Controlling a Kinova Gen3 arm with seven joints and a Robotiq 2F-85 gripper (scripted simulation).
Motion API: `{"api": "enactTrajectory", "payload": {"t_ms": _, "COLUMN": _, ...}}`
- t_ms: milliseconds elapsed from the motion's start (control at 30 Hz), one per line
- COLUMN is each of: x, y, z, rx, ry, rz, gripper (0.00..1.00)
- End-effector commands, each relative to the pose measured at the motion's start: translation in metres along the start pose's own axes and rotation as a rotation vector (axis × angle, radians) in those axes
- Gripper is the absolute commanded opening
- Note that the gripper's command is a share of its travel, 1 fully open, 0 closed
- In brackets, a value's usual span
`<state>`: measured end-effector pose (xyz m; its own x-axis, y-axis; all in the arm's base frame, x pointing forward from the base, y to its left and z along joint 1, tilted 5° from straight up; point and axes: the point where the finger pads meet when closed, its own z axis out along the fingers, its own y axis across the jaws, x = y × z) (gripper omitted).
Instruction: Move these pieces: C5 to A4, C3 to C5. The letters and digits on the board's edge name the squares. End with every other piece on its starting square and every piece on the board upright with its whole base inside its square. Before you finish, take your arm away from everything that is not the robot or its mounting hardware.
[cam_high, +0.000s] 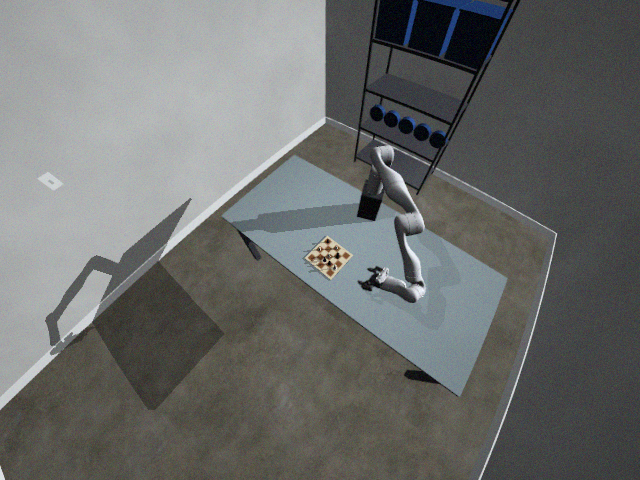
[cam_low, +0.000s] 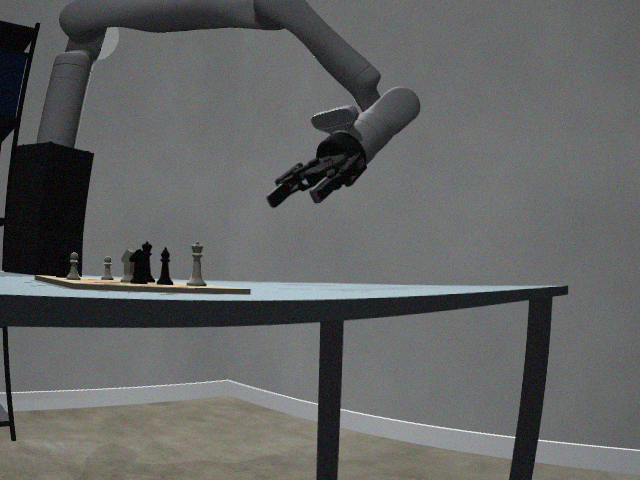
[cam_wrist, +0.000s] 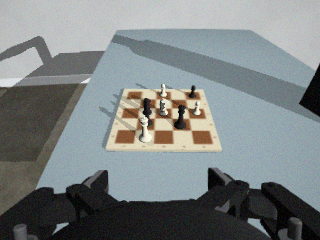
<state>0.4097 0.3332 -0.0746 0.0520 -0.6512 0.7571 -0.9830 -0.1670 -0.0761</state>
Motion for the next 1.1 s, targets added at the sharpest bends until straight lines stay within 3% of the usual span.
{"api": "enactTrajectory", "payload": {"t_ms": 0, "x": 0.003, "y": -0.004, "z": 0.001, "rx": 0.004, "ry": -0.003, "rz": 0.002, "gripper": 1.00}}
{"api": "enactTrajectory", "payload": {"t_ms": 233, "x": 0.017, "y": -0.032, "z": 0.018, "rx": 0.054, "ry": -0.015, "rz": -0.017, "gripper": 1.00}}
{"api": "enactTrajectory", "payload": {"t_ms": 467, "x": 0.044, "y": -0.077, "z": 0.047, "rx": 0.140, "ry": -0.037, "rz": -0.066, "gripper": 1.00}}
{"api": "enactTrajectory", "payload": {"t_ms": 533, "x": 0.044, "y": -0.077, "z": 0.047, "rx": 0.140, "ry": -0.037, "rz": -0.066, "gripper": 1.00}}
{"api": "enactTrajectory", "payload": {"t_ms": 833, "x": 0.091, "y": -0.135, "z": 0.097, "rx": 0.280, "ry": -0.087, "rz": -0.206, "gripper": 1.00}}
{"api": "enactTrajectory", "payload": {"t_ms": 1033, "x": 0.121, "y": -0.153, "z": 0.133, "rx": 0.369, "ry": -0.145, "rz": -0.353, "gripper": 1.00}}
{"api": "enactTrajectory", "payload": {"t_ms": 1067, "x": 0.121, "y": -0.153, "z": 0.133, "rx": 0.369, "ry": -0.145, "rz": -0.353, "gripper": 1.00}}
